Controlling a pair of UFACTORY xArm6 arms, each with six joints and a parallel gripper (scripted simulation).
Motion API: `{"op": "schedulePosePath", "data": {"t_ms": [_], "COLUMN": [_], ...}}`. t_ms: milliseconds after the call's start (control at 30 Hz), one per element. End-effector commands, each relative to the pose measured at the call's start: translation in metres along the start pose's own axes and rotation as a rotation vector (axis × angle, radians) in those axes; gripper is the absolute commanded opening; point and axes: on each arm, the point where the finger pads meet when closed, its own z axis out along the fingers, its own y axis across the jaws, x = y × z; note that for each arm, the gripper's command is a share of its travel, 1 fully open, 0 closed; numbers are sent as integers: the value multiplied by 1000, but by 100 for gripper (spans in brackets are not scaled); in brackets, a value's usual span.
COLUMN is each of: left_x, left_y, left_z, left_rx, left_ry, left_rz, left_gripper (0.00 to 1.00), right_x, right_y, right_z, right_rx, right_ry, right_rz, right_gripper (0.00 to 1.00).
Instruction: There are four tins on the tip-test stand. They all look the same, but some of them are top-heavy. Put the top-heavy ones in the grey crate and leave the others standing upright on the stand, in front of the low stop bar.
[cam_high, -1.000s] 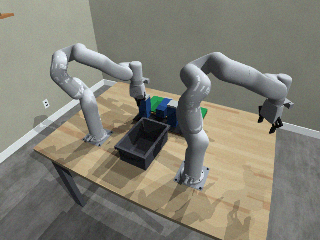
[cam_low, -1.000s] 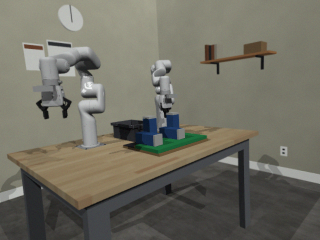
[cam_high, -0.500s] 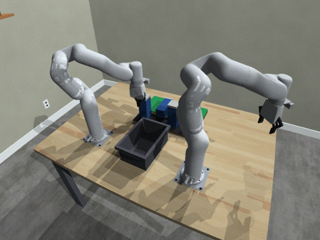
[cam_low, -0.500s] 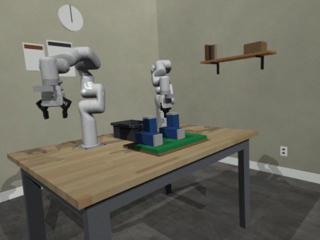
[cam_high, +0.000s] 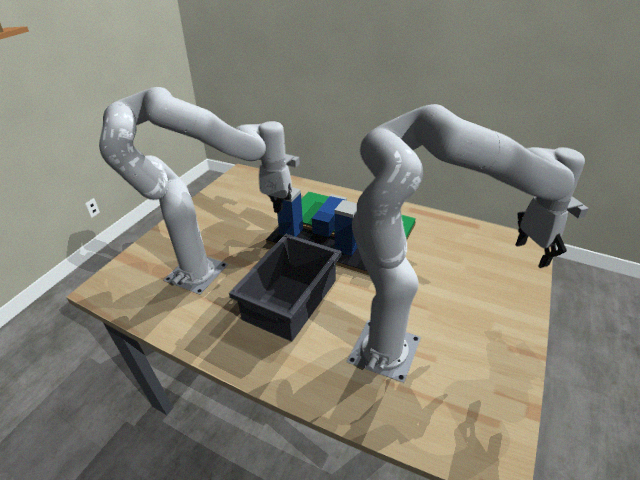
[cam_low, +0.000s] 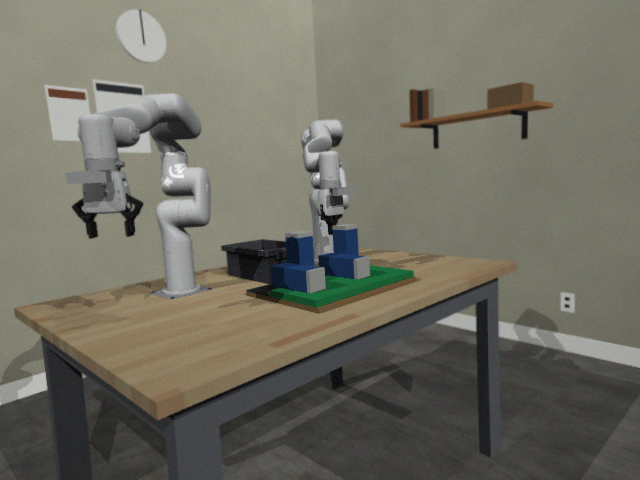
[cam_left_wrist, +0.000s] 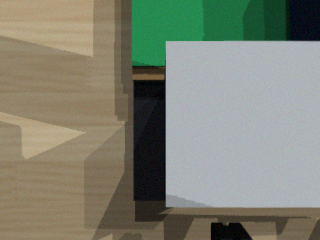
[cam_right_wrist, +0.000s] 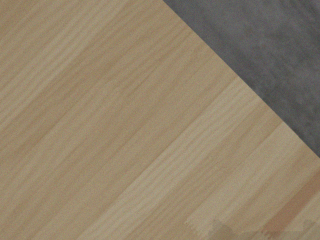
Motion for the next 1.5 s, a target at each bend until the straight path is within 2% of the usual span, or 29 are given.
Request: {"op": "schedulePosePath", "data": {"t_ms": [0, 300, 367, 500, 933, 967, 1467], "left_x": [1, 1, 1, 0, 0, 0, 0], "left_y": [1, 1, 1, 1, 1, 1, 1], "left_z": [-16, -60, -60, -76, -78, -78, -78], "left_rx": [-3, -3, -3, -5, -5, -5, -5], "left_ry": [4, 4, 4, 4, 4, 4, 4], "left_rz": [0, 1, 1, 2, 2, 2, 2], "left_gripper": [0, 0, 0, 0, 0, 100, 100], "right_x": [1, 1, 1, 1, 1, 1, 1], "right_y": [0, 0, 0, 0, 0, 0, 0], "right_z": [-2, -2, -2, -2, -2, -2, -2], "right_rx": [0, 0, 0, 0, 0, 0, 0], "right_ry": [4, 4, 4, 4, 4, 4, 4], "right_rz": [0, 0, 0, 0, 0, 0, 0], "right_gripper": [100, 100, 100, 100, 100, 100, 100]}}
